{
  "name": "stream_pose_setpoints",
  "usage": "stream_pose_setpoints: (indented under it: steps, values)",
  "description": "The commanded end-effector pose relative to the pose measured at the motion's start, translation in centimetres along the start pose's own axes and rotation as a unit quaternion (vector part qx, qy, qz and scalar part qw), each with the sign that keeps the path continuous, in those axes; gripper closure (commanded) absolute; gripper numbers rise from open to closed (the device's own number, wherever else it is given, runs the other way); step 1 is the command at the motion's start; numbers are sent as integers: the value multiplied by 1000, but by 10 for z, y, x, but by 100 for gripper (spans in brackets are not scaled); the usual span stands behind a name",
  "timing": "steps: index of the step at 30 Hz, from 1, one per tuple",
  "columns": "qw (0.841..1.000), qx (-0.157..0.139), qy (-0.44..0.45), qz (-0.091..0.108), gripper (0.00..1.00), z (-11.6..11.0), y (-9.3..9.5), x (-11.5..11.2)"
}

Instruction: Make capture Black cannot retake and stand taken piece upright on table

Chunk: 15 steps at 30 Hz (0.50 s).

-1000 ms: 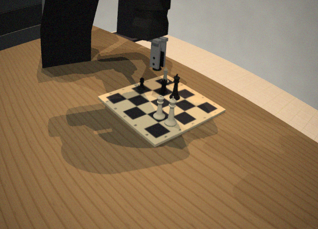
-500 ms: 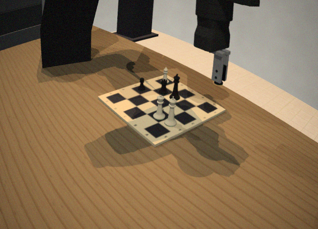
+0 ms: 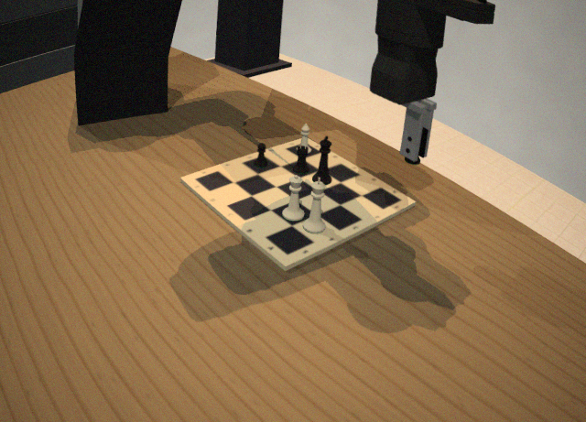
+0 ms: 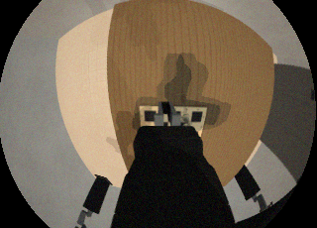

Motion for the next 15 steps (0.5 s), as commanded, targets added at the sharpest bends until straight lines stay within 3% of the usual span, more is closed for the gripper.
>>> stream_pose_setpoints:
  steps: [1,15]
  values:
    - [1000,1,-1,0,100,2,1,-1]
    - [1000,1,-1,0,100,3,38,-2]
Point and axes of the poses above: the point where the finger pads meet when closed, its own y axis out along the fingers, its own x axis across the jaws, z = x × y, the point moved 4 cm from there along -y, back along the fingers, and after that the axes turned 13 degrees about y, right-handed, at the moved point
